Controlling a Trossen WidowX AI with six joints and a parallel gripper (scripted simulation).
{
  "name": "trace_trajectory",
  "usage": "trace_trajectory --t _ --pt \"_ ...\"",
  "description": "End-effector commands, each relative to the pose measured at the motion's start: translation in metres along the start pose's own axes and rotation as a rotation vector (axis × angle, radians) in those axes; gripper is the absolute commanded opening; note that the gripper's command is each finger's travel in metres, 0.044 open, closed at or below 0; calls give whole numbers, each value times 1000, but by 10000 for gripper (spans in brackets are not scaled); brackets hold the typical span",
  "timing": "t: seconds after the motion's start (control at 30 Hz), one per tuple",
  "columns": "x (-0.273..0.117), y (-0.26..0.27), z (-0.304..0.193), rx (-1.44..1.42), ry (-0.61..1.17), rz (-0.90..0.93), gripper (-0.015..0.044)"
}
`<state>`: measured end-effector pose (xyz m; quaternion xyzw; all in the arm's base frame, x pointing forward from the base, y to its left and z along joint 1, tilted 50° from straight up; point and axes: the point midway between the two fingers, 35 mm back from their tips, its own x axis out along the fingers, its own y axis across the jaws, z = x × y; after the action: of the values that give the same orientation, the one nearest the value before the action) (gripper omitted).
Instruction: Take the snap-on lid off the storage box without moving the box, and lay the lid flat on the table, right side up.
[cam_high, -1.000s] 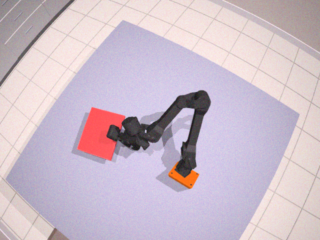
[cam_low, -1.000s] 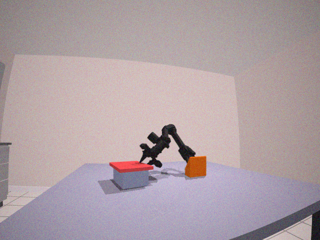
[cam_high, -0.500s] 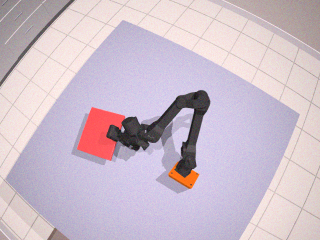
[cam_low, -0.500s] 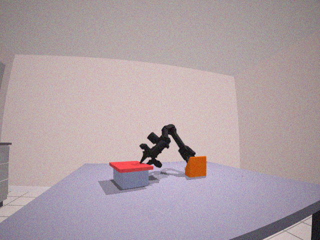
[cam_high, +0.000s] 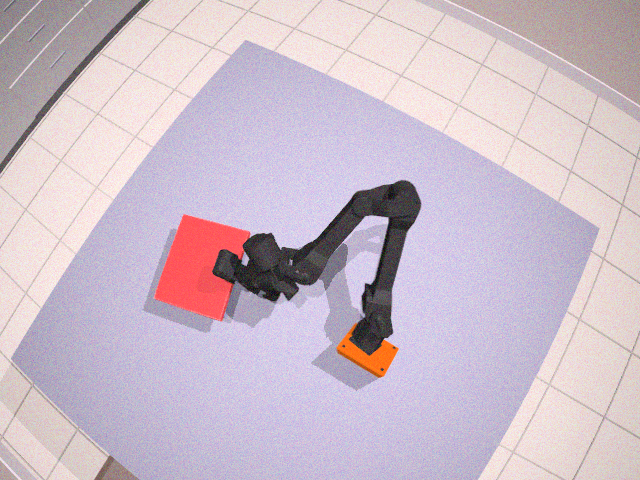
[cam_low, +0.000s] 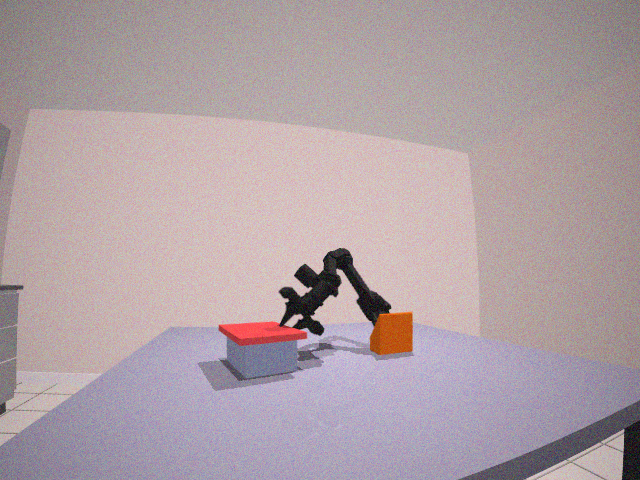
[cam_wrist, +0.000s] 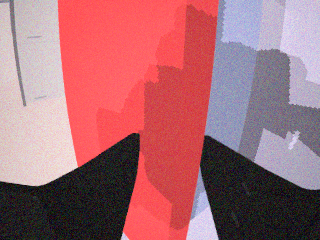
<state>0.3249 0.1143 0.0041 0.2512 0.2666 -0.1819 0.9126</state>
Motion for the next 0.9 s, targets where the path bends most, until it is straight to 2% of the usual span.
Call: trace_trajectory --t 0.0,0.87 --pt "-2 2 0 1 -1 3 0" --pt "-6 6 0 1 -1 3 0"
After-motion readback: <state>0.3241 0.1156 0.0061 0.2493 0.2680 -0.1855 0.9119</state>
